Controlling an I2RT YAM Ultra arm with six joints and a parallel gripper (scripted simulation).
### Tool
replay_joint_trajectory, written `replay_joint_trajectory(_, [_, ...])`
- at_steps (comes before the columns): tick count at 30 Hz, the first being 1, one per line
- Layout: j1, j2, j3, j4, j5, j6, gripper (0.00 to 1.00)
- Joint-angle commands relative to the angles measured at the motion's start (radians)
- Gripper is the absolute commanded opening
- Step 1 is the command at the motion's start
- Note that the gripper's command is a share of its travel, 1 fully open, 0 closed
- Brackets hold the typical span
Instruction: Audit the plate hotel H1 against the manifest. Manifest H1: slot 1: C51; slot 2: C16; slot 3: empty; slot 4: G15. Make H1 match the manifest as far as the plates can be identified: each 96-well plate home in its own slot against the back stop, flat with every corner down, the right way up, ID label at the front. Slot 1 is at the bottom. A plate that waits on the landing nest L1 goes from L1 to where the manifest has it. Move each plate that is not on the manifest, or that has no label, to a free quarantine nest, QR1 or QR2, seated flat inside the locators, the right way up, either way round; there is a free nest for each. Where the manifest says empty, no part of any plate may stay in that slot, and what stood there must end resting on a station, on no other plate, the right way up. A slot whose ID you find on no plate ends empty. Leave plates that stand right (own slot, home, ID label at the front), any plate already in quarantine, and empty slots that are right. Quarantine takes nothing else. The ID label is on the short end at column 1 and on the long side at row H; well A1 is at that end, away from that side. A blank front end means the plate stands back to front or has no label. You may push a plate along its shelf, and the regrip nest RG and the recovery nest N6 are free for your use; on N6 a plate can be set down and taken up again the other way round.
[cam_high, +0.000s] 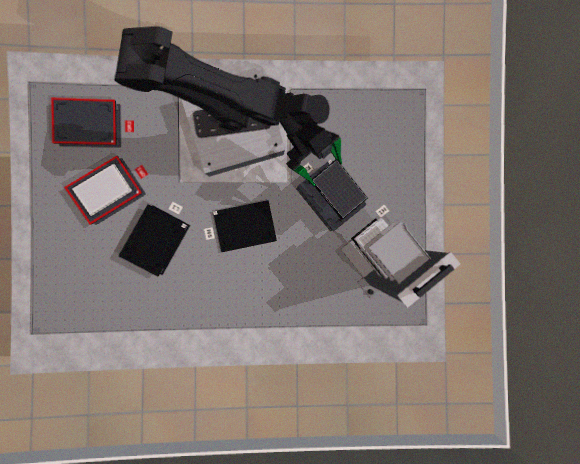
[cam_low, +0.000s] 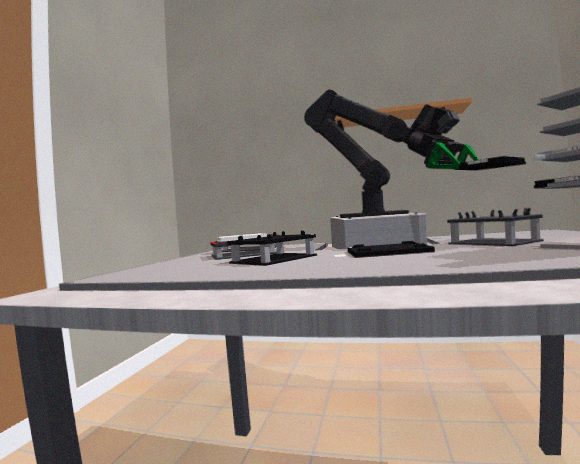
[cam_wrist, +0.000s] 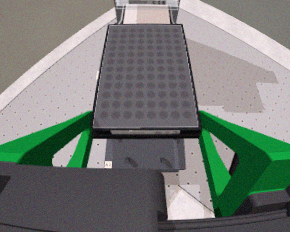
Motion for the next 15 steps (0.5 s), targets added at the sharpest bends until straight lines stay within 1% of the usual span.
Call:
replay_joint_trajectory(1, [0.001, -0.020, 0.030, -0.017, 0.013, 0.003, 0.86])
replay_joint_trajectory(15, [0.004, -0.040, 0.076, -0.084, 0.015, 0.005, 0.86])
